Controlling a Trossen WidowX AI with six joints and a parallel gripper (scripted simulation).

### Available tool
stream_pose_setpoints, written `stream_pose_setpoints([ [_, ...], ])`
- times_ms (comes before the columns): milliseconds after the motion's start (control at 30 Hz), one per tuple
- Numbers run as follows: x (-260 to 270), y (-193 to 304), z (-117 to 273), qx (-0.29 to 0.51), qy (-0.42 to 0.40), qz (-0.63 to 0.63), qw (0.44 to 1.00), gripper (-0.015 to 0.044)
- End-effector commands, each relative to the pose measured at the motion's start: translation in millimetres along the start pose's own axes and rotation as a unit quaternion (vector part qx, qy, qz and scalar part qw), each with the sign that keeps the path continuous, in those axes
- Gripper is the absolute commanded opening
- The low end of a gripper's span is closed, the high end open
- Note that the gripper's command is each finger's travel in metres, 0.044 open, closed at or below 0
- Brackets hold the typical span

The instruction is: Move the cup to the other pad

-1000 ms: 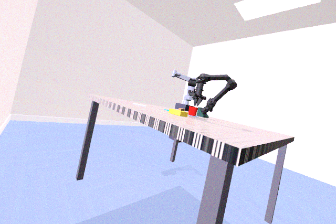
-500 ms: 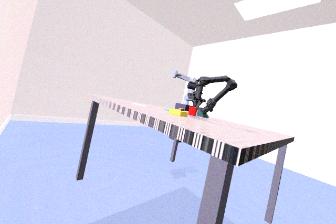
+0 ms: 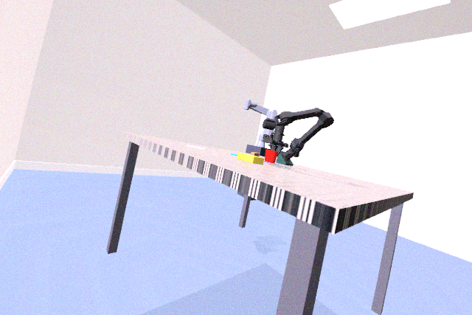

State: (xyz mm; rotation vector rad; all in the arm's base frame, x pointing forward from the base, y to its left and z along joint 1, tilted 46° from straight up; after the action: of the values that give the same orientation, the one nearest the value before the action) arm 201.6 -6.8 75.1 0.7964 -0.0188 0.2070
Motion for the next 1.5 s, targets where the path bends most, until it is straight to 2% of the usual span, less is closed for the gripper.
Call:
stream_pose_setpoints([
  [0, -1, 1, -4, 0.003, -0.002, -0.002, 1.0, 0.0148],
  [67, -1, 1, -4, 0.003, -0.002, -0.002, 1.0, 0.0148],
  [167, 0, 0, -2, 0.0, 0.0, 0.0, 1.0, 0.0069],
  [500, 0, 0, -2, 0.0, 0.0, 0.0, 1.0, 0.0002],
  [733, 0, 0, 3, 0.0, 0.0, 0.0, 1.0, 0.0],
  [1467, 3, -2, 63, 0.001, -0.001, -0.002, 1.0, 0.0],
])
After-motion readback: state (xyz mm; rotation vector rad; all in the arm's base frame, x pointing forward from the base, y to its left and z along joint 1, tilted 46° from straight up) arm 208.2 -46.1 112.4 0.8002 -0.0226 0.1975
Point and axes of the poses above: the point midway between the two fingers, 35 mm back from their tips, its own z axis back along the fingers, its own x axis across the jaws, y = z × x, the point moved 5 cm from there along z, back along the fingers, and after that the axes turned 9 degrees about z, right-handed, at the moved point
